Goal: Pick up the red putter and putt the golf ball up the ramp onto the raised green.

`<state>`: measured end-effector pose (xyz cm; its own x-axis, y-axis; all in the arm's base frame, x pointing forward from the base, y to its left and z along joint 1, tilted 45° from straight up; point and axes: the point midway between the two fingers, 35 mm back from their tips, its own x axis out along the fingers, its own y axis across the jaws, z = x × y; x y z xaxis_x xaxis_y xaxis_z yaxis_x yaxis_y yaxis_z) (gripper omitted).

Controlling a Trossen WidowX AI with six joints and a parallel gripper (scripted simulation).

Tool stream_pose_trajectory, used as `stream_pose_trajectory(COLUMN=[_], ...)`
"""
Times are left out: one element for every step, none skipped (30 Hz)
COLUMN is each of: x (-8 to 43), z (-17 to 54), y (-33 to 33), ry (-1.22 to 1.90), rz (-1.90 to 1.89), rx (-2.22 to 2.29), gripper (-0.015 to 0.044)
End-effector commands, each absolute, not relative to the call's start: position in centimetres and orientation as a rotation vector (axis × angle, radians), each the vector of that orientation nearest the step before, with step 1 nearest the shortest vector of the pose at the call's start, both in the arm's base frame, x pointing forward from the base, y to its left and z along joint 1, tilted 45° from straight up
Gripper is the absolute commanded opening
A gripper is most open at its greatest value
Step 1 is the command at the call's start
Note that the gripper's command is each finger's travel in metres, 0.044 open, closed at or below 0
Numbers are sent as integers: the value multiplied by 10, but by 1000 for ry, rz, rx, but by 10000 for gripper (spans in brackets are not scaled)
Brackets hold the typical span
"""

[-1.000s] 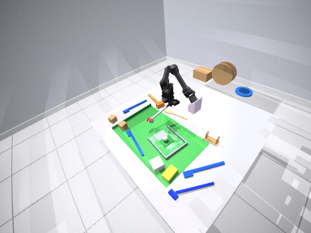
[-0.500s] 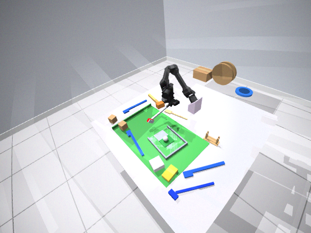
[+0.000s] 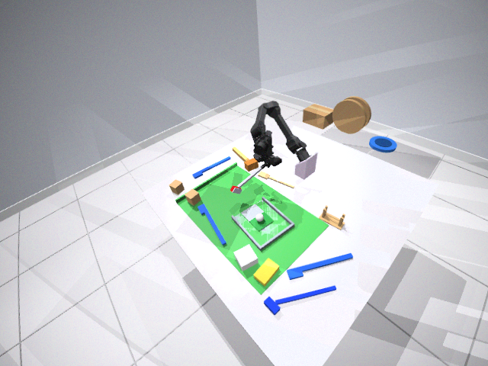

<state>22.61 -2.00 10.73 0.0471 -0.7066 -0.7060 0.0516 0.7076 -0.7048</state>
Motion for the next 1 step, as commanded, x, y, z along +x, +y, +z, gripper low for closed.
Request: stream_pose_trajectory(x=[227], z=[107], y=[-20], ry=[1416], rz=[-627], rx=[-587], gripper=[0])
